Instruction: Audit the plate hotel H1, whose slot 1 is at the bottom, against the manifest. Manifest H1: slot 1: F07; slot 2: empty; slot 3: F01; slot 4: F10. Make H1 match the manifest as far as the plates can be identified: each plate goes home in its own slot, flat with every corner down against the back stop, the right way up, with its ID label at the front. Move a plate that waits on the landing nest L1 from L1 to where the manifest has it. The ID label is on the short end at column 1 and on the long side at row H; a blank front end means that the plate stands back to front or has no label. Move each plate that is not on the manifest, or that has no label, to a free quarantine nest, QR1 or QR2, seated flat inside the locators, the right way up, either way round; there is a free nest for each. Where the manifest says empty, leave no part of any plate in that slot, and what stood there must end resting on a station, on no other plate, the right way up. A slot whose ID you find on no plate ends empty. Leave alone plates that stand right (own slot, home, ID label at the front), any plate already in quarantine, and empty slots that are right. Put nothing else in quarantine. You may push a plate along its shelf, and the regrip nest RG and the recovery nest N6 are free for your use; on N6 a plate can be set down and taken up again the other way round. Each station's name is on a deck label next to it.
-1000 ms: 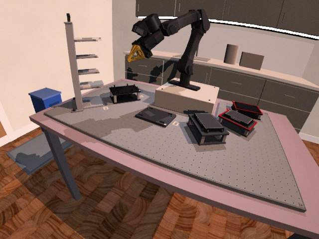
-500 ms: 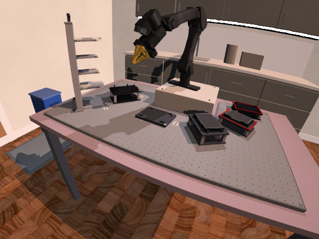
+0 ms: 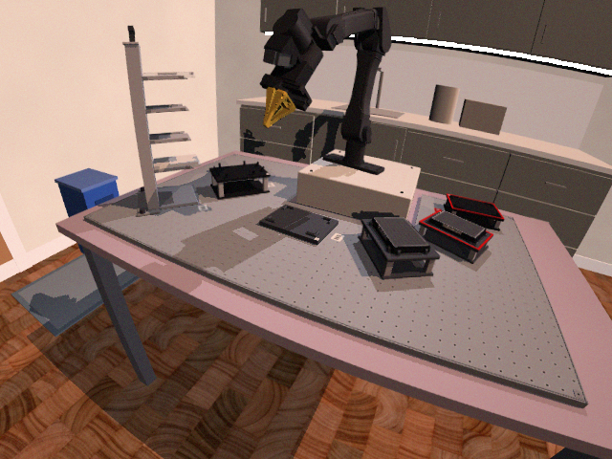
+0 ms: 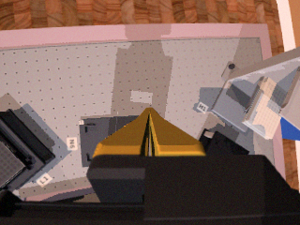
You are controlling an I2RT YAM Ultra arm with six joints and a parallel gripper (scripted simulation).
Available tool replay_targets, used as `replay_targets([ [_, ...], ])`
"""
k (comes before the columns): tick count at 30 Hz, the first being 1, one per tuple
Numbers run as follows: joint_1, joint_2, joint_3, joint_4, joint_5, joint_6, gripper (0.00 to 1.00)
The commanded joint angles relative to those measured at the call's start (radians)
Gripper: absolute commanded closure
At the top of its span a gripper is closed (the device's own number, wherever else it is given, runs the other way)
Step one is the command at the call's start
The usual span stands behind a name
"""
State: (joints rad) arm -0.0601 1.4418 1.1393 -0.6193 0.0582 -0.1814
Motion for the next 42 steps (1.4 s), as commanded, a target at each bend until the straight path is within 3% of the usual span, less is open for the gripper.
replay_targets([
  [1,0.022,0.020,0.049,-0.089,0.001,-0.023,1.00],
  [7,0.055,0.067,0.115,-0.153,-0.001,-0.040,1.00],
  [21,0.027,0.199,0.317,-0.379,-0.064,-0.228,1.00],
  [23,0.027,0.199,0.317,-0.379,-0.064,-0.228,1.00],
  [38,0.015,0.363,0.557,-0.629,-0.088,-0.420,1.00],
  [42,0.015,0.387,0.592,-0.664,-0.088,-0.445,1.00],
])
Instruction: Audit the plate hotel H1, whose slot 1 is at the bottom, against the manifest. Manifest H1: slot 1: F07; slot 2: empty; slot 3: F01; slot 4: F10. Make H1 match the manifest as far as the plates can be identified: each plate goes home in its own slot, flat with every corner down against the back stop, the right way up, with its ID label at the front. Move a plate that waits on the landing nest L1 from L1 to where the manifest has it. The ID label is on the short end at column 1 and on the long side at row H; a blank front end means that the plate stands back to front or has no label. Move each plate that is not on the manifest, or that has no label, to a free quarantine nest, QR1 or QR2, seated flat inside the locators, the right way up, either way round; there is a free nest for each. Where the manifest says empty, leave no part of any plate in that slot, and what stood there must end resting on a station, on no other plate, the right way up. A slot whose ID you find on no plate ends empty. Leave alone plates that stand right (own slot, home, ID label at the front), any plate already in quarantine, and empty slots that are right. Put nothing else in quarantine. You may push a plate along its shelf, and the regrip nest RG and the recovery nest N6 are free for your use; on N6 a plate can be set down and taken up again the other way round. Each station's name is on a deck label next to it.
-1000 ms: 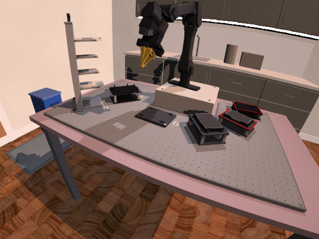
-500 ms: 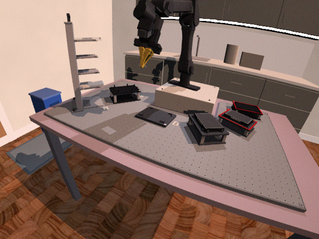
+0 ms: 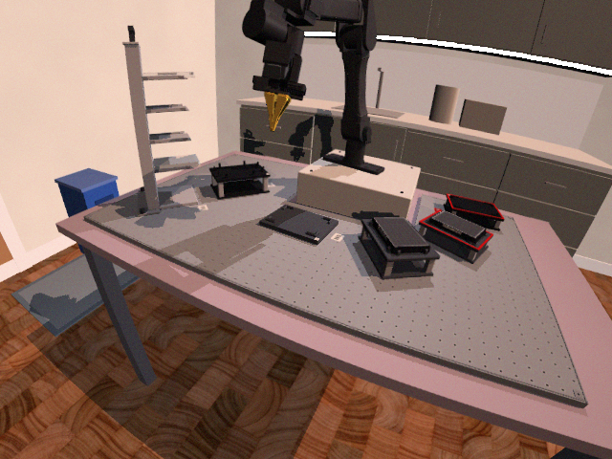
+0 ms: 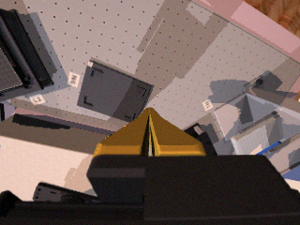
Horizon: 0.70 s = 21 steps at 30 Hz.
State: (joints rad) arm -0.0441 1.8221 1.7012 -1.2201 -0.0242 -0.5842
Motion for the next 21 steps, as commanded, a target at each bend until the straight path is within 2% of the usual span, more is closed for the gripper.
replay_targets([
  [1,-0.001,0.018,0.047,-0.080,-0.006,-0.054,1.00],
  [13,0.005,0.169,0.267,-0.289,0.007,-0.194,1.00],
  [15,0.005,0.169,0.267,-0.289,0.007,-0.194,1.00],
  [17,0.007,0.196,0.306,-0.325,0.011,-0.217,1.00],
  [21,0.041,0.187,0.294,-0.322,0.011,-0.183,1.00],
])
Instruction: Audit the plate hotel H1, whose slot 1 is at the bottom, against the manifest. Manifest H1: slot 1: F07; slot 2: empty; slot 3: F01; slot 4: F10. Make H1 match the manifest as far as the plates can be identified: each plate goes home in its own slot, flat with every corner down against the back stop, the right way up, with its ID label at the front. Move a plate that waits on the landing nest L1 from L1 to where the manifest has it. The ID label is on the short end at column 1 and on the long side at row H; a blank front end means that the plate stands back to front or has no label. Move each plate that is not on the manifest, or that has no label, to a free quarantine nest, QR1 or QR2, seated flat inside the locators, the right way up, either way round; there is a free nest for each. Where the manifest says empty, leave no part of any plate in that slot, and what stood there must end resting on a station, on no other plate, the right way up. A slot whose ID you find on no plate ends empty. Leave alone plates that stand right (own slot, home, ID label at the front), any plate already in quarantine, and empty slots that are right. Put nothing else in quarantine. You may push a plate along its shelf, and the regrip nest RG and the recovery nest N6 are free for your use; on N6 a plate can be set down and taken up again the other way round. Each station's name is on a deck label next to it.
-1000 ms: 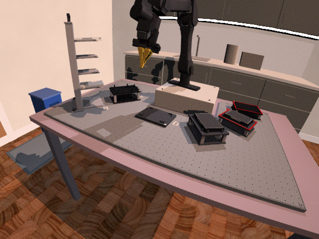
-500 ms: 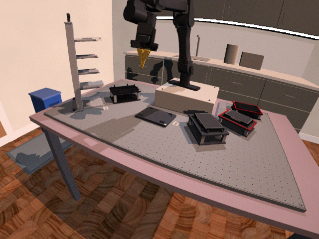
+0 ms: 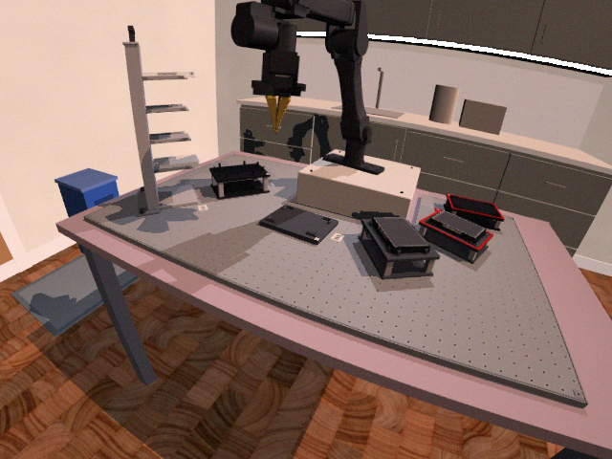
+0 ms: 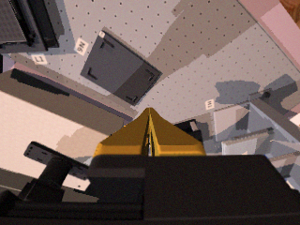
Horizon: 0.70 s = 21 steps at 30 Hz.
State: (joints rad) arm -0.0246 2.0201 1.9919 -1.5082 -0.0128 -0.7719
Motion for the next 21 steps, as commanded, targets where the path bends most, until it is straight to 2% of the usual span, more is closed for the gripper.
replay_targets([
  [1,0.030,-0.013,0.001,-0.033,-0.001,0.013,1.00],
  [21,0.189,-0.028,-0.018,-0.027,0.000,0.172,1.00],
])
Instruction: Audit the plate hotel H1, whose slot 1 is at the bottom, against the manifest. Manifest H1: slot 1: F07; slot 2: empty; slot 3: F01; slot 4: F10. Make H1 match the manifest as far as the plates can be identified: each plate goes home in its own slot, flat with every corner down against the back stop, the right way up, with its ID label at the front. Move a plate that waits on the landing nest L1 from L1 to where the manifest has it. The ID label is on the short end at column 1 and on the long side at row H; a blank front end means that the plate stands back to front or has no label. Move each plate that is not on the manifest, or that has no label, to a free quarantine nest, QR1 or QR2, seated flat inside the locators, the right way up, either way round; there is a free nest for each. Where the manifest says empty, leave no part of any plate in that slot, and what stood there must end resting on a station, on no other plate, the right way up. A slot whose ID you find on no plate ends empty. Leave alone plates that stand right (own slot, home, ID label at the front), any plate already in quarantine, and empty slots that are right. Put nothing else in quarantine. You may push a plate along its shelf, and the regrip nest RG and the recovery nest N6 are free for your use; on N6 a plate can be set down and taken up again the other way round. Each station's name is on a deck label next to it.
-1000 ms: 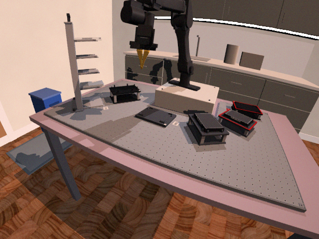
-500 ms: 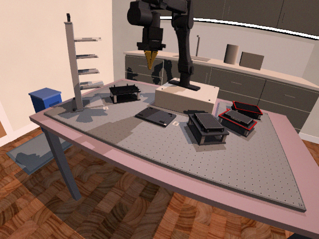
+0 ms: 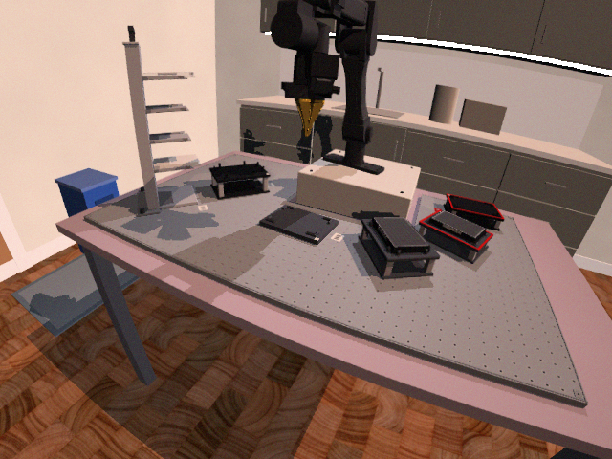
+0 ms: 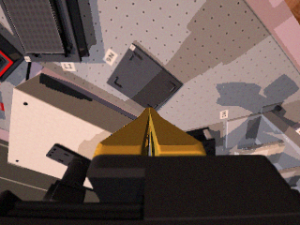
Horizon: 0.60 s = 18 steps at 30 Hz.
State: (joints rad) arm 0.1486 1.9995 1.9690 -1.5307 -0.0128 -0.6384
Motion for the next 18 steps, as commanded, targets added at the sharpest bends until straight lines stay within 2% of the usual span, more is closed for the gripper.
replay_targets([
  [1,0.025,-0.007,0.006,-0.005,0.000,0.047,1.00],
  [18,0.156,0.016,0.042,-0.017,0.001,0.179,1.00],
])
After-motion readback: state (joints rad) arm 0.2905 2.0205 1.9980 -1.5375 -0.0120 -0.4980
